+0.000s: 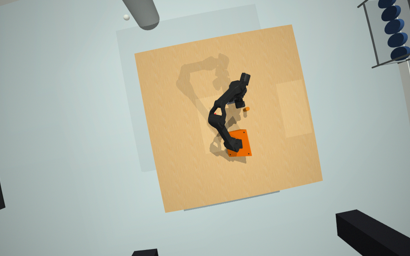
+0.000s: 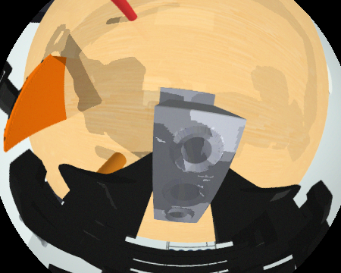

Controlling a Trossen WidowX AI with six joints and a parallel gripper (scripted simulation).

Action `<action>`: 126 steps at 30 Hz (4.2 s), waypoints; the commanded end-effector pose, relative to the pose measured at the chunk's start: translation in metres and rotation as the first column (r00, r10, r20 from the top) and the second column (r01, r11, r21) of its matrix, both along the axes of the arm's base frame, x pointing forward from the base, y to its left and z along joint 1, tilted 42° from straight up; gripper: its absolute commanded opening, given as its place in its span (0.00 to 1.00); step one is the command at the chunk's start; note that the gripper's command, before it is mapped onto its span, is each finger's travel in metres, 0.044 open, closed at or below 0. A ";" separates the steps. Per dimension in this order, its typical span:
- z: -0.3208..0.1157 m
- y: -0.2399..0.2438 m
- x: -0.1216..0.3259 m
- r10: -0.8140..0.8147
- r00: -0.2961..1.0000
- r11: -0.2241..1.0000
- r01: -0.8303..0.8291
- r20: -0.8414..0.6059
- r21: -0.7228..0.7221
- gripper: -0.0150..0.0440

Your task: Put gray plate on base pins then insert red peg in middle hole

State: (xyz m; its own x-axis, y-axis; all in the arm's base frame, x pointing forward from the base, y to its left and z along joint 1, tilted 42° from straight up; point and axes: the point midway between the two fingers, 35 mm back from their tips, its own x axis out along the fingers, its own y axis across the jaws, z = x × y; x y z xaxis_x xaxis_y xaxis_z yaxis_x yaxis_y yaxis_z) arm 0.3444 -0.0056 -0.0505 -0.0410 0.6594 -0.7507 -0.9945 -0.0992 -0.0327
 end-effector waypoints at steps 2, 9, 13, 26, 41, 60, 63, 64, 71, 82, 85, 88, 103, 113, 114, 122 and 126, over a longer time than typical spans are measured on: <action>-0.007 0.005 -0.001 0.003 1.000 1.000 -0.003 -0.004 -0.003 0.25; -0.013 0.010 -0.002 0.003 1.000 1.000 -0.003 -0.004 -0.003 0.25; -0.016 0.013 -0.002 0.003 1.000 1.000 -0.003 -0.004 -0.003 0.25; -0.030 0.026 -0.003 0.003 1.000 1.000 -0.003 -0.004 -0.002 0.25; -0.027 0.022 -0.001 0.005 1.000 1.000 -0.005 0.004 -0.009 0.61; 0.023 -0.027 0.008 -0.014 1.000 1.000 0.014 -0.004 -0.019 1.00; 0.051 -0.049 0.006 -0.002 1.000 1.000 0.002 -0.005 -0.011 1.00; 0.055 -0.054 0.008 0.001 1.000 1.000 -0.001 -0.004 -0.009 1.00; 0.059 -0.058 0.009 0.003 1.000 1.000 -0.003 -0.004 -0.008 1.00; 0.101 -0.021 -0.010 -0.523 0.729 0.847 0.503 -0.441 -0.173 1.00; 0.114 -0.008 -0.019 -0.657 0.524 0.730 0.623 -0.543 -0.282 1.00; 0.126 0.005 -0.028 -0.745 0.282 0.592 0.697 -0.605 -0.405 1.00; 0.164 0.048 -0.079 -0.629 -0.633 0.076 0.528 -0.452 -0.846 1.00; 0.175 0.065 -0.105 -0.346 -0.920 -0.084 0.227 -0.185 -0.970 1.00; 0.175 0.065 -0.105 -0.346 -0.920 -0.084 0.227 -0.185 -0.970 1.00; 0.175 0.065 -0.105 -0.346 -0.920 -0.084 0.227 -0.185 -0.970 1.00; 0.176 0.066 -0.106 -0.346 -0.920 -0.084 0.227 -0.185 -0.970 1.00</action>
